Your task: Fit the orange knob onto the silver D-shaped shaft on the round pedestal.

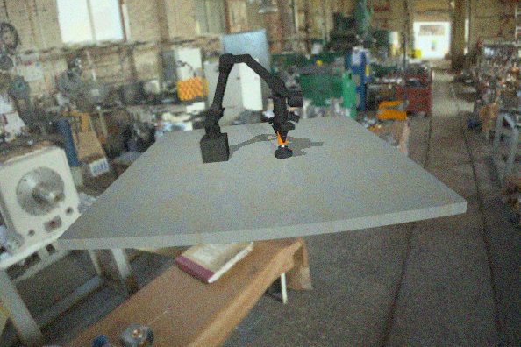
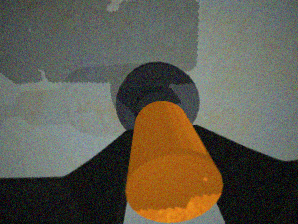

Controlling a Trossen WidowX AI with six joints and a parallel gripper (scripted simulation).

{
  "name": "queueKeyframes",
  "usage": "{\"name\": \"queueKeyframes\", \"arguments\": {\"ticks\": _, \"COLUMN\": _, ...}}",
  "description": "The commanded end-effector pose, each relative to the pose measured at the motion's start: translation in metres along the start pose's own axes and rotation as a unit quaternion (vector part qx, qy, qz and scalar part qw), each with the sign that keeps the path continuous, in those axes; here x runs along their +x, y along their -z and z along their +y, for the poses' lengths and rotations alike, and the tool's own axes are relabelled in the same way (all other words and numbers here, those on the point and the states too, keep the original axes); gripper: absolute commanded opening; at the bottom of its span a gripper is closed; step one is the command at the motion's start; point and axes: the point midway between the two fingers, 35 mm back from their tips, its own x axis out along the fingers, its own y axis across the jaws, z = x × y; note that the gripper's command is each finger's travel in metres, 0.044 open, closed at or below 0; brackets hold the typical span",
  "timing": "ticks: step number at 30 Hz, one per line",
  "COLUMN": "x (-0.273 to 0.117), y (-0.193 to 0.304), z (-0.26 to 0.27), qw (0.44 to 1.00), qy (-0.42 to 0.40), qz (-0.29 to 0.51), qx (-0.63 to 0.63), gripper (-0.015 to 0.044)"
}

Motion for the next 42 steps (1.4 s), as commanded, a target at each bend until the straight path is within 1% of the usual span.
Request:
{"name": "queueKeyframes", "arguments": {"ticks": 1, "x": 0.0005, "y": -0.0006, "z": -0.0001, "qw": 1.0, "qy": 0.0, "qz": -0.002, "qx": -0.003, "gripper": 0.0}}
{"name": "queueKeyframes", "arguments": {"ticks": 12, "x": -0.0064, "y": -0.0032, "z": -0.0011, "qw": 0.999, "qy": 0.0, "qz": -0.002, "qx": 0.04, "gripper": 0.0}}
{"name": "queueKeyframes", "arguments": {"ticks": 30, "x": -0.0001, "y": 0.0001, "z": 0.0004, "qw": 0.999, "qy": 0.0, "qz": -0.002, "qx": 0.04, "gripper": 0.0}}
{"name": "queueKeyframes", "arguments": {"ticks": 36, "x": -0.0056, "y": -0.0009, "z": -0.0001, "qw": 0.999, "qy": 0.0, "qz": -0.002, "qx": 0.04, "gripper": 0.0}}
{"name": "queueKeyframes", "arguments": {"ticks": 42, "x": -0.0043, "y": -0.0029, "z": -0.001, "qw": 0.998, "qy": 0.0, "qz": -0.002, "qx": 0.066, "gripper": 0.0}}
